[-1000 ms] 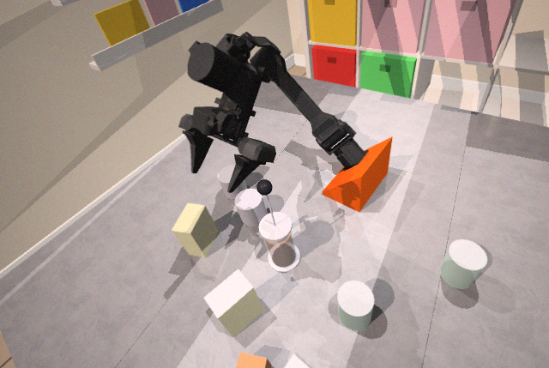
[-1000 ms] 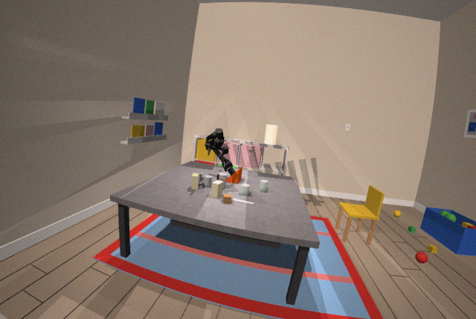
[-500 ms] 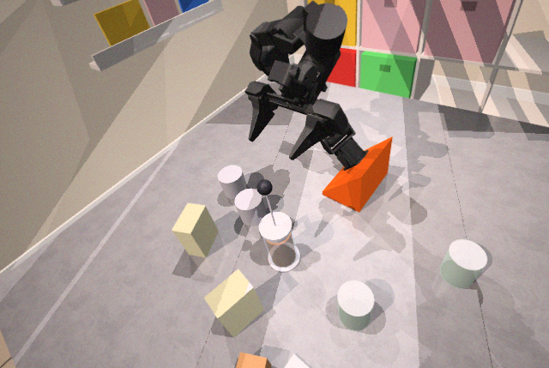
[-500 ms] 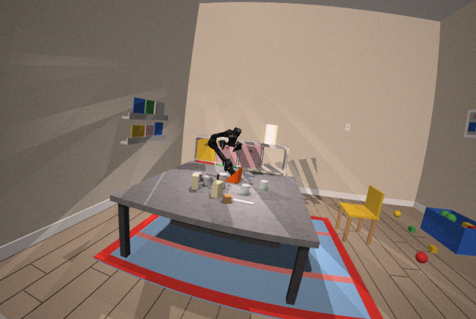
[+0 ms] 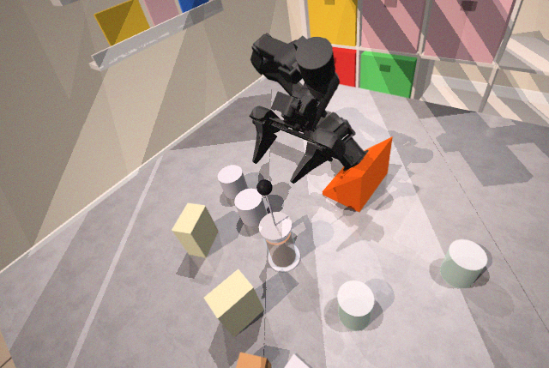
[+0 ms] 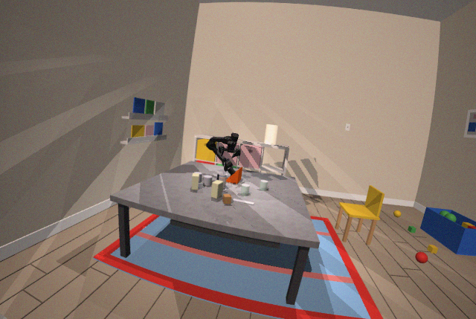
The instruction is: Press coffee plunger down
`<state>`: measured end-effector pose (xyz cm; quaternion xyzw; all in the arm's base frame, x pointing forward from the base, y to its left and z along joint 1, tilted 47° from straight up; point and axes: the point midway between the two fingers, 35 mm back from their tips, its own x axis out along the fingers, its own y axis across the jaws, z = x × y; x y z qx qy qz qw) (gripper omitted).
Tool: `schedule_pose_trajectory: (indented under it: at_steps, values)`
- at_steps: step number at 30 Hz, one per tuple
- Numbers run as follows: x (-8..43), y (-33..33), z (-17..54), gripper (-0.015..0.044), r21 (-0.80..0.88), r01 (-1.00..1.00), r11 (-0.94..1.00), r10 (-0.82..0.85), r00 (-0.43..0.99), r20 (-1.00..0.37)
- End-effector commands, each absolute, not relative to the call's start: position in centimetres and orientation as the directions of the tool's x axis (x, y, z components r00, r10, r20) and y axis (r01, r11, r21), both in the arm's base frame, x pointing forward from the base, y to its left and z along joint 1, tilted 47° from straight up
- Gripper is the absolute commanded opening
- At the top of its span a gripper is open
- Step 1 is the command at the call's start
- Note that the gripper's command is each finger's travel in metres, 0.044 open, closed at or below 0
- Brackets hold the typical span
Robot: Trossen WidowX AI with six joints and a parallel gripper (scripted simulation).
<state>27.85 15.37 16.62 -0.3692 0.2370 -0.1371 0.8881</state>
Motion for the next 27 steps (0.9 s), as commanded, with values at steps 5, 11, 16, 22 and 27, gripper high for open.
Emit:
schedule_pose_trajectory:
  at_steps: [5,11,16,22,27]
  values:
    - [28.8,14.7,16.2,0.044,-0.72,0.066,0.69,-0.42,0.848,-0.325]
    - [29.7,14.3,15.9,0.044,-0.72,0.067,0.69,-0.42,0.848,-0.323]
    - [30.3,13.9,15.7,0.044,-0.721,0.069,0.689,-0.42,0.849,-0.32]
    - [30.8,13.6,15.6,0.0414,-0.722,0.071,0.688,-0.42,0.851,-0.316]
    - [30.8,13.6,15.6,0.0282,-0.722,0.071,0.688,-0.42,0.851,-0.316]
